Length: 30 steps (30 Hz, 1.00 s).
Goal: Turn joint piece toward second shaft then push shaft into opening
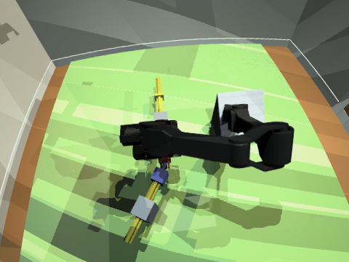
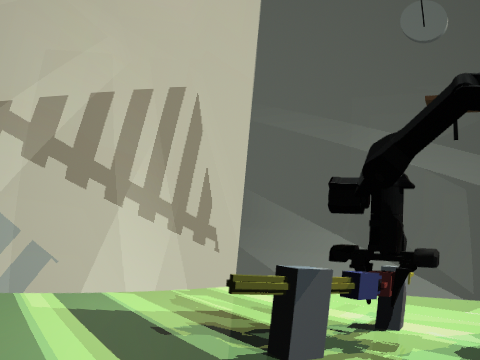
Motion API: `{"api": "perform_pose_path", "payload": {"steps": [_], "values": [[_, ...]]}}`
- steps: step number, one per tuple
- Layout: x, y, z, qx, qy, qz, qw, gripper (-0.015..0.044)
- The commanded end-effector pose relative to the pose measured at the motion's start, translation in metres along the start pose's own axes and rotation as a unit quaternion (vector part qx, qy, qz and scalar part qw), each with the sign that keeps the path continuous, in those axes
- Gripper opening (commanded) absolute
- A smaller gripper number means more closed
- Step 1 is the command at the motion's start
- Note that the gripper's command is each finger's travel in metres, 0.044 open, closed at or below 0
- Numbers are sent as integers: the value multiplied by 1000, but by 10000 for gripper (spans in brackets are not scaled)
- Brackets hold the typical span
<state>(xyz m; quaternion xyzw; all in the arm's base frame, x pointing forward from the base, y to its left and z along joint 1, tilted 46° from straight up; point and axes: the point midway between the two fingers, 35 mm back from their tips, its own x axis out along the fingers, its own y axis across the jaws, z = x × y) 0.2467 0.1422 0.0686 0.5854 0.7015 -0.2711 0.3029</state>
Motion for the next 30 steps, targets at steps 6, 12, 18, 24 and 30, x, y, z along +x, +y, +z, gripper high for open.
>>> {"api": "perform_pose_path", "payload": {"steps": [6,12,18,24,30], "values": [[0,1,0,-7,-2,1,1000,0],[0,0,0,-2,-1,0,1000,0],[0,0,0,-2,-1,0,1000,52],[0,0,0,-2,-1,0,1000,147],[0,0,0,-2,-1,0,1000,304]]}}
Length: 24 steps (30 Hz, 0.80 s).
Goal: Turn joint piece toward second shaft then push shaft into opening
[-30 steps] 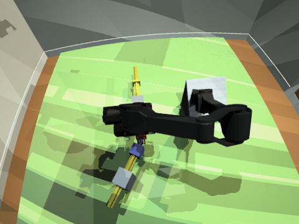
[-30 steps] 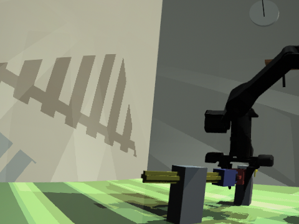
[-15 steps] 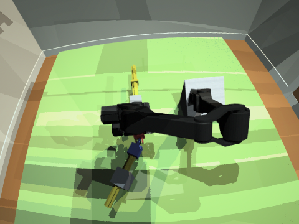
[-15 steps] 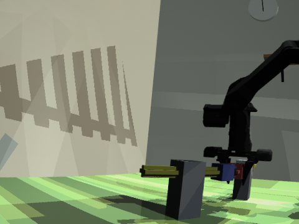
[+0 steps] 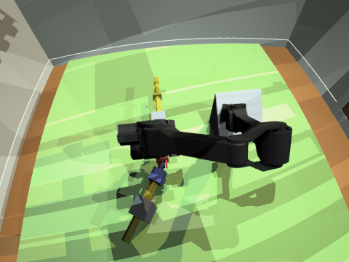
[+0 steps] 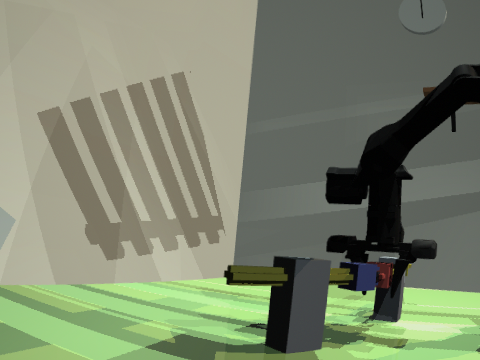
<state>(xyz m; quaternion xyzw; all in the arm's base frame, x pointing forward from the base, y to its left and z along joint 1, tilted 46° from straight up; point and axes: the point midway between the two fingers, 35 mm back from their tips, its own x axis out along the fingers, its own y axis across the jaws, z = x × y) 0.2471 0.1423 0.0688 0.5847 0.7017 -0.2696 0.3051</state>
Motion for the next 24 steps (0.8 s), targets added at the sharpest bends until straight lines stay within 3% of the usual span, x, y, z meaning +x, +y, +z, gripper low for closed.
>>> {"api": "perform_pose_path", "payload": {"steps": [1,5,18,24], "values": [[0,0,0,0,0,0,1000,331],[0,0,0,0,0,0,1000,436],[0,0,0,0,0,0,1000,440],[-28,-1,1,5,35,-1,999,440]]}}
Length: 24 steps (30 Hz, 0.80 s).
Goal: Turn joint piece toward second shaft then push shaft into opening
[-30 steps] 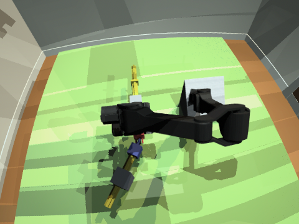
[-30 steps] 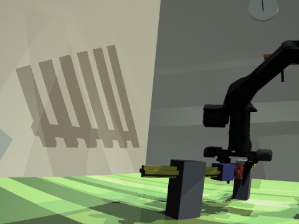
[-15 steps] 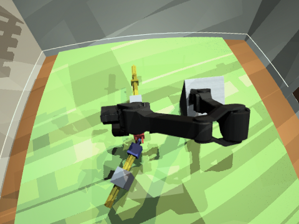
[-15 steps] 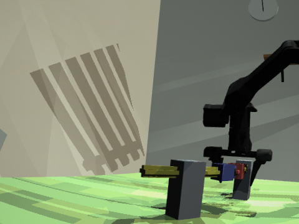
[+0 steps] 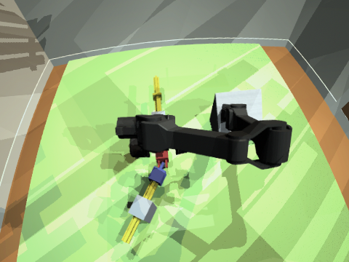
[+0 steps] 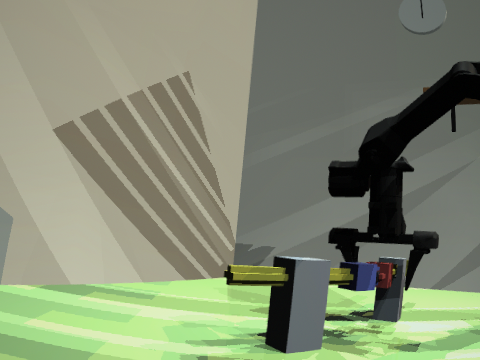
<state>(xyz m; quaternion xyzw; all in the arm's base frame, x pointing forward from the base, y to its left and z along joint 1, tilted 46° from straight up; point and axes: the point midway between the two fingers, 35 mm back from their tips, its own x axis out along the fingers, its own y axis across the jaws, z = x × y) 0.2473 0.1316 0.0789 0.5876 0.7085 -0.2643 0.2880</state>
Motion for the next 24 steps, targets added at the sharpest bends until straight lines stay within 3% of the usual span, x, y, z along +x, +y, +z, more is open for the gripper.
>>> {"api": "perform_pose_path", "payload": {"steps": [1,6,24], "values": [[-13,1,0,-1,17,4,1000,440],[-16,2,0,-12,16,5,1000,440],[-82,9,5,-312,-8,32,949,440]]}}
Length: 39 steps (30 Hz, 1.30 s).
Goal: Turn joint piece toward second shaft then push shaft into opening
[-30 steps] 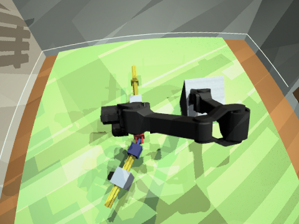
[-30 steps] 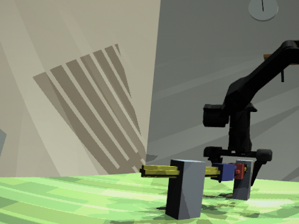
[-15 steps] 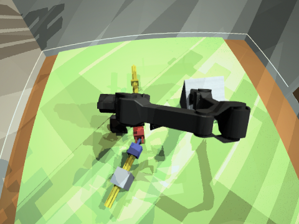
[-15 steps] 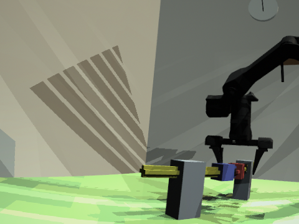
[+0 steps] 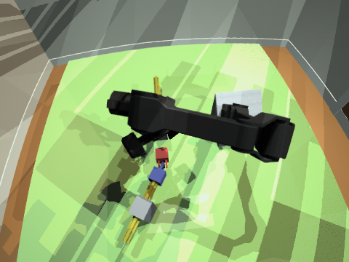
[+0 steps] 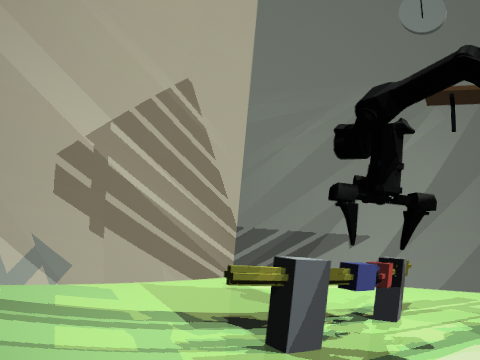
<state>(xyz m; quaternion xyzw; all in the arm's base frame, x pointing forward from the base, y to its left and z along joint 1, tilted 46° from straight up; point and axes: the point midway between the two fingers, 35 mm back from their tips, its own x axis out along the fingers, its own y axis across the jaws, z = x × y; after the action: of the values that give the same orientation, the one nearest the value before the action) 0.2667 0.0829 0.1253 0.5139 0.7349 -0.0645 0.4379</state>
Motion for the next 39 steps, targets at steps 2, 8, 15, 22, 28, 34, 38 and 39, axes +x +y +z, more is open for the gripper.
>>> {"api": "perform_pose_path", "payload": {"steps": [2,8,15,22,28,34,38,39], "values": [[-19,0,1,-90,-9,3,996,440],[-41,-1,1,-188,-17,6,982,440],[-66,-4,0,-300,-26,7,954,440],[-78,-6,-2,-353,-30,7,935,440],[-78,-5,0,-343,-28,9,939,440],[-71,-8,11,-274,-9,15,962,440],[-65,-12,20,-210,9,19,978,440],[-63,-13,23,-194,13,20,981,440]]}}
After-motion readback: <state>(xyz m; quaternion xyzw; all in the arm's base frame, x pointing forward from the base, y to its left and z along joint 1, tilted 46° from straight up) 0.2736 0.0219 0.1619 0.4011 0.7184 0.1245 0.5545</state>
